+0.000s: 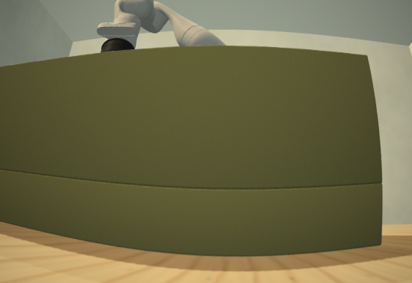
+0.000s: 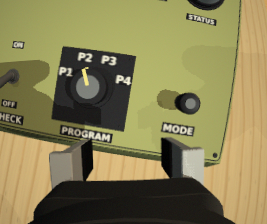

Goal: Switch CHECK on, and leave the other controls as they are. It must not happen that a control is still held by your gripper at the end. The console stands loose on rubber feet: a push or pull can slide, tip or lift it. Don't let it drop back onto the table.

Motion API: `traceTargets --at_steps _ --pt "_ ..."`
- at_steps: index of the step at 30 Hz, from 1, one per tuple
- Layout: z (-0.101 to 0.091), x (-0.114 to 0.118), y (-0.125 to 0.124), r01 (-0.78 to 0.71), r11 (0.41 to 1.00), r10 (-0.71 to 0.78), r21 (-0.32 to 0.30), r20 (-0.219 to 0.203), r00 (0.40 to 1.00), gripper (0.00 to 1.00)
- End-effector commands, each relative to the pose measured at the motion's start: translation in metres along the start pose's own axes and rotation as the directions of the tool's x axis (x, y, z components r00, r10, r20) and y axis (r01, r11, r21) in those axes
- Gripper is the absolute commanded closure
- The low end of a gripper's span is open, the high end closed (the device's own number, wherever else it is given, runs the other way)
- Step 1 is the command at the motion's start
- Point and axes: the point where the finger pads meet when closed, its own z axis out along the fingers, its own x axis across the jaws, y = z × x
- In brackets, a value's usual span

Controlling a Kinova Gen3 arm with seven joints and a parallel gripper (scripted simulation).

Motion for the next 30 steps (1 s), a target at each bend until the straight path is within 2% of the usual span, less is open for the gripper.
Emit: traceTargets --at_steps 1,16,30 --pt "-0.001 0.001 0.000 0.003 1.000 -0.003 0.001 0.001 1.000 0.00" --pt "-0.004 0.000 0.000 0.004 1.000 -0.004 -0.002 0.000 1.000 0.00" --pt "-0.033 0.000 0.002 0.003 1.000 -0.003 -0.001 -0.002 1.000 0.00"
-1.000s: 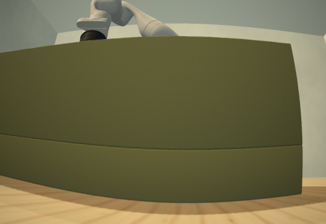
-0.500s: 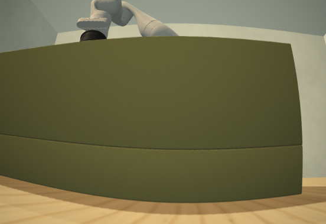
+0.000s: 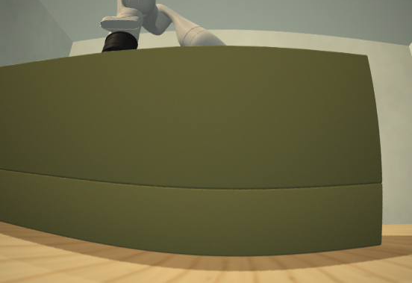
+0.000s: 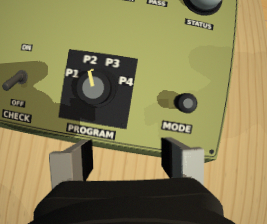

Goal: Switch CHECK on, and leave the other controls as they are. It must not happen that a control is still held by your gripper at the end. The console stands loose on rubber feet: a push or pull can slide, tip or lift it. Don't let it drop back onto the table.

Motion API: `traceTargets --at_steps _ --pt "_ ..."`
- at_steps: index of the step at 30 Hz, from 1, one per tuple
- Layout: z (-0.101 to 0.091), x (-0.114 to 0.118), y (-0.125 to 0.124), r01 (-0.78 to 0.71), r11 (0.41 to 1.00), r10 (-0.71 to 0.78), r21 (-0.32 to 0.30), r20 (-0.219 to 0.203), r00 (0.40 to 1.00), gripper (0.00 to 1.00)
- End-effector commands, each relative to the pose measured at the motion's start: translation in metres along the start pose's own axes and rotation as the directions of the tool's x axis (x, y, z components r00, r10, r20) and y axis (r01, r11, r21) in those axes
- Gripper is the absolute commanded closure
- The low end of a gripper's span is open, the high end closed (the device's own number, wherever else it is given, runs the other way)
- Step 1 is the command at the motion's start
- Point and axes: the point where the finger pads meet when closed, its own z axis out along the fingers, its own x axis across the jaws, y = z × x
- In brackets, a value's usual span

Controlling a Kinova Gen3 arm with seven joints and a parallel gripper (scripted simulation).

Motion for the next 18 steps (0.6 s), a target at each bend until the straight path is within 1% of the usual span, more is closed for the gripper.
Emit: traceTargets --at_steps 1,8,12,14,18 --pt "-0.013 0.002 0.001 0.001 1.000 -0.001 0.002 -0.006 1.000 0.00" --pt "-0.038 0.001 0.003 0.001 1.000 -0.001 0.002 -0.005 1.000 0.00" --pt "-0.050 0.001 0.004 -0.003 1.000 0.003 0.005 -0.005 1.000 0.00" --pt "-0.050 0.001 0.004 -0.003 1.000 0.003 0.005 -0.005 1.000 0.00" --pt "-0.059 0.001 0.003 -0.004 1.000 0.004 0.011 -0.006 1.000 0.00"
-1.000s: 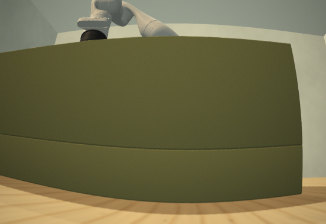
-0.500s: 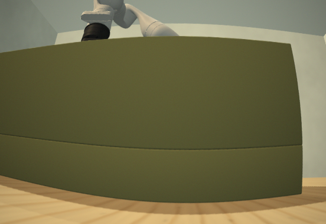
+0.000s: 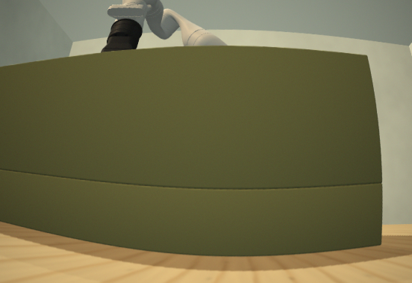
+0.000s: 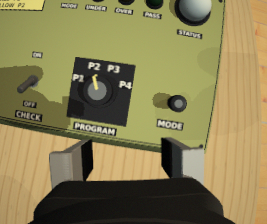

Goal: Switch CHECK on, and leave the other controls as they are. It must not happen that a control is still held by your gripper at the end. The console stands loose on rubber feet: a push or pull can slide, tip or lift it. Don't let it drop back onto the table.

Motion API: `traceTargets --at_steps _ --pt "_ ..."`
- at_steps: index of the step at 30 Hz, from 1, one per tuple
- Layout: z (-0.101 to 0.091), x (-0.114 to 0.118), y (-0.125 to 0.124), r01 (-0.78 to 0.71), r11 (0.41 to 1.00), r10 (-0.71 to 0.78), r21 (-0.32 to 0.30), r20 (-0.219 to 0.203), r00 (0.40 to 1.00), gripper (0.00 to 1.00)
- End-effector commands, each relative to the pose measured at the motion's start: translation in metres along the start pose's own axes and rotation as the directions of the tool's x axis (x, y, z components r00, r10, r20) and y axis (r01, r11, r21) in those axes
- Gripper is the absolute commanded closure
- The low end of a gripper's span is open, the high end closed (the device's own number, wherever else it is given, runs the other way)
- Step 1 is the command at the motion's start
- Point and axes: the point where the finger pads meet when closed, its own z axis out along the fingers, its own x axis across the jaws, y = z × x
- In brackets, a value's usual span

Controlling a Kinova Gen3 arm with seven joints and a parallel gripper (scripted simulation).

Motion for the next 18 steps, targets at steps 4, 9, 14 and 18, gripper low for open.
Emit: traceTargets --at_steps 4,9,14,18 --pt "-0.0123 0.0011 0.0008 0.001 1.000 -0.001 0.004 -0.003 1.000 0.00" --pt "-0.0135 0.0000 0.0015 0.002 1.000 -0.002 0.003 -0.002 1.000 0.00" --pt "-0.0132 -0.0003 0.0013 0.003 1.000 -0.003 0.002 -0.001 1.000 0.00" --pt "-0.0121 -0.0018 0.0014 0.001 1.000 -0.001 -0.001 0.003 1.000 0.00"
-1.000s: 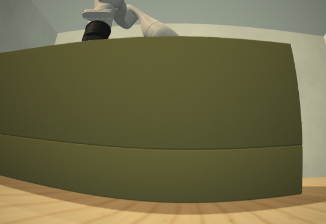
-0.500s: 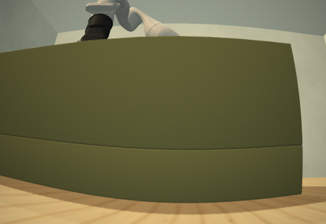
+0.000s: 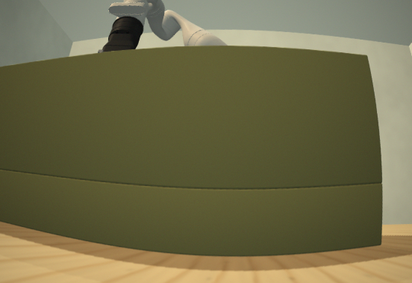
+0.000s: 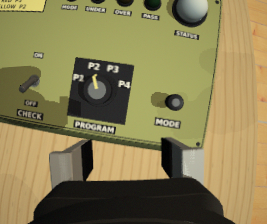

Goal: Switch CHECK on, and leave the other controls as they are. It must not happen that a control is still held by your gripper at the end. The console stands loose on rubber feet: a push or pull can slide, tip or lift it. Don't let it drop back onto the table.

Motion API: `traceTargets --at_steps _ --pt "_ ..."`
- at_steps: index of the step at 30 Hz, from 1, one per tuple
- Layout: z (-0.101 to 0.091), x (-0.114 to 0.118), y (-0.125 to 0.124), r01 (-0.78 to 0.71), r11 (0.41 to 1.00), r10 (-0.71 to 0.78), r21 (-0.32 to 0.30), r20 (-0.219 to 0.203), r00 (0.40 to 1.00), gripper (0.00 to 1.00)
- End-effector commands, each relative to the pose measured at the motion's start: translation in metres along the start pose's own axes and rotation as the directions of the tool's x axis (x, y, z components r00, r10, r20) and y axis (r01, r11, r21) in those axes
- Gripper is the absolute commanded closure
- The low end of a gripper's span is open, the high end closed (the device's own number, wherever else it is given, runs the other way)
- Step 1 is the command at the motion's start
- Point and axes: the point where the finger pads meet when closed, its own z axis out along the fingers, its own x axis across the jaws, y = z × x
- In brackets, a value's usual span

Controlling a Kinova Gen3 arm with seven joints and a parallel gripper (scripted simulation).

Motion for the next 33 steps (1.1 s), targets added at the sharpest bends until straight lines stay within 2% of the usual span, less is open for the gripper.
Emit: traceTargets --at_steps 1,13,20,27,29,33 --pt "0.000 -0.003 -0.001 0.000 1.000 0.000 -0.002 0.010 1.000 0.00" --pt "0.012 -0.021 0.004 -0.073 0.996 0.076 -0.045 0.061 0.995 0.00" --pt "0.027 -0.049 0.012 -0.197 0.972 0.212 -0.126 0.121 0.970 0.00" --pt "0.043 -0.085 0.024 -0.381 0.888 0.427 -0.258 0.154 0.891 0.00" --pt "0.043 -0.085 0.024 -0.381 0.888 0.427 -0.258 0.154 0.891 0.00" --pt "0.051 -0.108 0.031 -0.503 0.791 0.574 -0.348 0.135 0.808 0.00"
